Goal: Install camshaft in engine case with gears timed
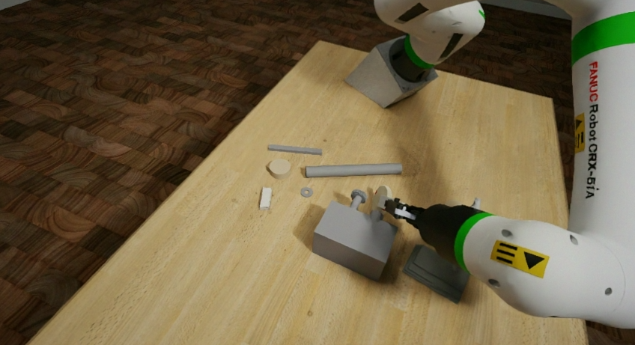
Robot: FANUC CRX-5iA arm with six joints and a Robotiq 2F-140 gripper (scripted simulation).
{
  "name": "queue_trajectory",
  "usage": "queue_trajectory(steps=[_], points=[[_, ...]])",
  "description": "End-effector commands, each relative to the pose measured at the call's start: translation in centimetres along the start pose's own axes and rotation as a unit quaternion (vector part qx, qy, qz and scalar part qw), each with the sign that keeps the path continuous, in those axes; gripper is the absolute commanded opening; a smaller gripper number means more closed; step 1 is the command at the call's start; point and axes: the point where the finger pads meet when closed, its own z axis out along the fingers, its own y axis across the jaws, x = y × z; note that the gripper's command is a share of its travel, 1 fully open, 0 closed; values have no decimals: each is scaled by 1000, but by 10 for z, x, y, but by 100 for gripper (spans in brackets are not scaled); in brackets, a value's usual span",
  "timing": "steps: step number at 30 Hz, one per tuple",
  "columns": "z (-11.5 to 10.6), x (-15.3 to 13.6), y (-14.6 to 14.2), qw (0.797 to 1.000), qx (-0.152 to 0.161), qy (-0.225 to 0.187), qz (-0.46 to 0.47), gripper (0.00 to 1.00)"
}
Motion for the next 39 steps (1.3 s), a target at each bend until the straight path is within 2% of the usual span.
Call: queue_trajectory(steps=[1,11,39], points=[[-1,-1,1,1000,0,1,0,14],[-7,-7,4,1000,0,1,0,14],[-44,-46,24,1000,0,1,0,14]])
